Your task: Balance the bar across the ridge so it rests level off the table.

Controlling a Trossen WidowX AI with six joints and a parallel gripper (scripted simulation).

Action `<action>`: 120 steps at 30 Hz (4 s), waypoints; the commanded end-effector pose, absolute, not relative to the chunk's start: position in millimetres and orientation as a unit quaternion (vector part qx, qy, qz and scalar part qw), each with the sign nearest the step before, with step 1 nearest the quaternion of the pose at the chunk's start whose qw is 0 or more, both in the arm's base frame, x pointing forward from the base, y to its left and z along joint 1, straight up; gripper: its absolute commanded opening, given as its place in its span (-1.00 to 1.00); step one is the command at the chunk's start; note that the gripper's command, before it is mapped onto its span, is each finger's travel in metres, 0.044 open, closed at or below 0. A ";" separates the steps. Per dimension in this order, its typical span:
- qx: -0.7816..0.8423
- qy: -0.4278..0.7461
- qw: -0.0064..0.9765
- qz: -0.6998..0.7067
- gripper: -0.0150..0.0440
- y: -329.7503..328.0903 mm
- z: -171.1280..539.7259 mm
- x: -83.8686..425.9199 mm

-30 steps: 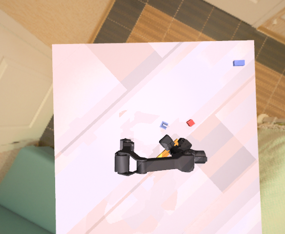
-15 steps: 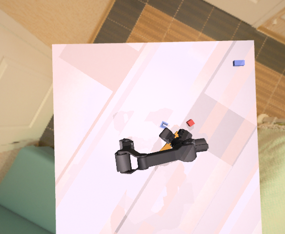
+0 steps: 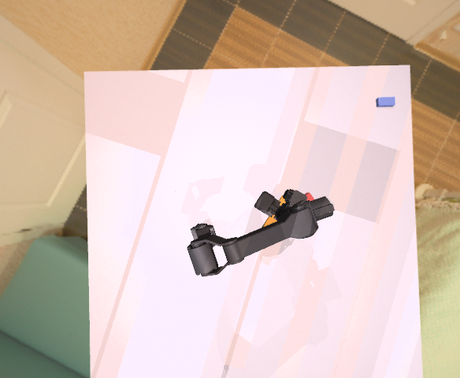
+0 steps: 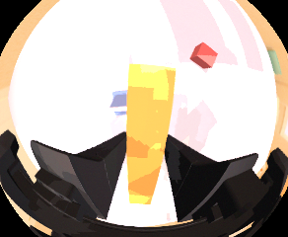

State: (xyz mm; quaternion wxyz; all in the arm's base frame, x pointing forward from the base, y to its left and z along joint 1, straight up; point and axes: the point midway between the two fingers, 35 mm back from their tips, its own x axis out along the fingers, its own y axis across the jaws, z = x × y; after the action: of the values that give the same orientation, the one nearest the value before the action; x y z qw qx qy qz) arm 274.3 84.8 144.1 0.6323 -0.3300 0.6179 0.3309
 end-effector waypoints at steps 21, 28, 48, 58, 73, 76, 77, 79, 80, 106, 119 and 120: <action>-0.371 0.594 0.611 0.370 -0.49 141.1 137.9 261.7; -0.371 0.594 0.611 0.370 -0.49 141.8 126.5 261.9; -0.371 0.593 0.611 0.370 -0.49 140.9 102.8 260.7; -0.371 0.593 0.611 0.370 -0.49 140.9 103.0 260.7; -0.371 0.593 0.611 0.370 -0.49 140.8 101.8 260.7; -0.371 0.593 0.611 0.370 -0.49 140.8 101.6 260.7; -0.371 0.593 0.611 0.370 -0.49 140.8 101.5 260.7; -0.371 0.593 0.611 0.370 -0.49 140.8 101.3 260.7; -0.371 0.593 0.611 0.370 -0.49 140.8 101.3 260.7; -0.371 0.593 0.611 0.370 -0.49 140.8 99.0 260.7; -0.371 0.593 0.611 0.370 -0.49 140.8 98.0 260.7; -0.371 0.593 0.611 0.370 -0.49 140.8 97.9 260.7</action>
State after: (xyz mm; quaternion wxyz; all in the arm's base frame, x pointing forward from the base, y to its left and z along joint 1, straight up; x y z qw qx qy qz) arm 260.3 141.1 98.5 0.6105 -0.3708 0.5929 0.3719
